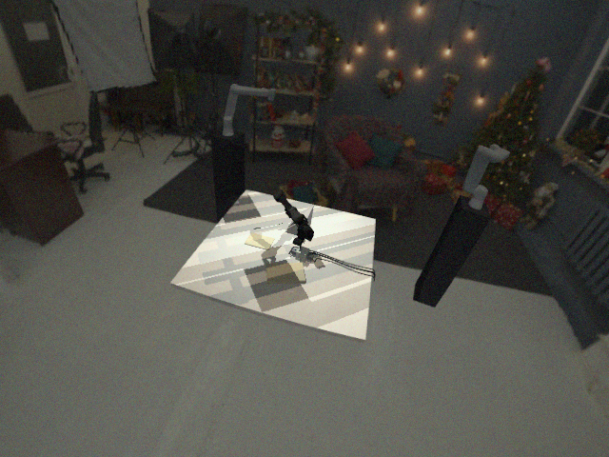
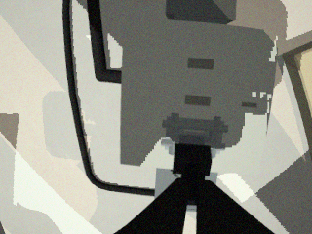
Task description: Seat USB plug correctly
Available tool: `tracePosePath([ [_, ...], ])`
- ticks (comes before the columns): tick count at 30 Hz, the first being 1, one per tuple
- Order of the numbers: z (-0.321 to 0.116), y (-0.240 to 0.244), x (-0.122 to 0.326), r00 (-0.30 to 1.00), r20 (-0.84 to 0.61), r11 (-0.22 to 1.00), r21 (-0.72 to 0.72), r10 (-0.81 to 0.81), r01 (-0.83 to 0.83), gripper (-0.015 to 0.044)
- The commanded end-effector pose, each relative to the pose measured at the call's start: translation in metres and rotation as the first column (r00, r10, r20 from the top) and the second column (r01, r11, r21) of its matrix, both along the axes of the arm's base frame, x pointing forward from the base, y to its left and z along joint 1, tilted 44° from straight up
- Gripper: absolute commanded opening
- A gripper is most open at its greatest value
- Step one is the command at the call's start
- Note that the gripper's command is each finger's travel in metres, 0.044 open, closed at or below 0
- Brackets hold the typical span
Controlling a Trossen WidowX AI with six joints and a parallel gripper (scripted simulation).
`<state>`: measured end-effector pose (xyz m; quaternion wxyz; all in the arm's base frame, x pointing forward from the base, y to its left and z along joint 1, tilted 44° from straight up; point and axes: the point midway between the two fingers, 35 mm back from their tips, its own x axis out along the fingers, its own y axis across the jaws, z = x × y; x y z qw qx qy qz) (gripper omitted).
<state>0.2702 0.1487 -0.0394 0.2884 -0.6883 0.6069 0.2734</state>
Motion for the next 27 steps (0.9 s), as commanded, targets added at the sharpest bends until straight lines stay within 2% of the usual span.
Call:
tracePosePath([
  [1, 0.003, 0.005, 0.001, 1.000, 0.007, 1.000, 0.009, -0.005, 0.005, 0.0000],
  [27, 0.015, 0.016, -0.001, 1.000, 0.007, 1.000, 0.010, -0.005, 0.005, 0.0000],
])
